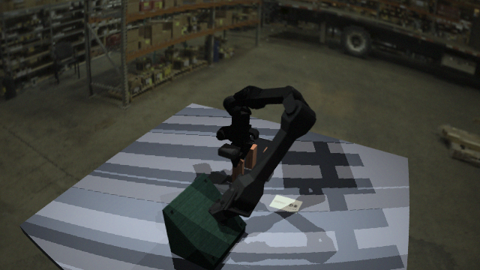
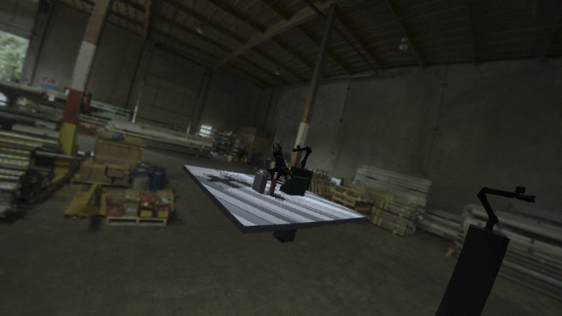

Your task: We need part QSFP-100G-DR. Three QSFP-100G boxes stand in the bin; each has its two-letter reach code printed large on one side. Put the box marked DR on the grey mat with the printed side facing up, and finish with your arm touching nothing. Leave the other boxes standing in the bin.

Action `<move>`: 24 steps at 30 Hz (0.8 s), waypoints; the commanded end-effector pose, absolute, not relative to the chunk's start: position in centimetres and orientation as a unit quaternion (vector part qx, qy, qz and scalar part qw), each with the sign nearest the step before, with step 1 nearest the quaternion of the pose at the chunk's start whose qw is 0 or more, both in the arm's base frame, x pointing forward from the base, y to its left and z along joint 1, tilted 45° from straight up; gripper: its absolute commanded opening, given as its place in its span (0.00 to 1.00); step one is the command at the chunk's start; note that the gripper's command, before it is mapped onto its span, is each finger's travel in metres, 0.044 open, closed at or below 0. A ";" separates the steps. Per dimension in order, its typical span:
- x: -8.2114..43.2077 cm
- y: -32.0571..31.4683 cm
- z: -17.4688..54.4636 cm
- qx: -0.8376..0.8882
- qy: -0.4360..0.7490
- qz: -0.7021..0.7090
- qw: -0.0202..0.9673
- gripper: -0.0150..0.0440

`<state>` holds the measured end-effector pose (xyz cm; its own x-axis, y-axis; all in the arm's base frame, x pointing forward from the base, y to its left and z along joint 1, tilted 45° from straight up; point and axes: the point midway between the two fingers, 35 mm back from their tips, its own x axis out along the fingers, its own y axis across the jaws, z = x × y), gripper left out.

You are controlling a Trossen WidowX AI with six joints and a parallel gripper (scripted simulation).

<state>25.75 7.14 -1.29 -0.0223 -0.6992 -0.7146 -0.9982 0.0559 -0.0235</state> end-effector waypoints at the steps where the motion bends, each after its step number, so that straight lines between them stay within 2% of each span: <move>1: 25.7 7.2 -1.3 -0.637 0.667 0.258 0.289 0.66; 9: 25.8 8.3 -0.1 -0.641 0.662 0.258 0.290 0.66; 17: 25.0 9.9 1.7 -0.704 0.573 0.242 0.343 0.66; 24: 25.0 9.9 1.6 -0.698 0.580 0.244 0.341 0.66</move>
<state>25.06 9.90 1.63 0.2137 -0.6420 -0.7363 -0.9754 -0.0983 -0.1974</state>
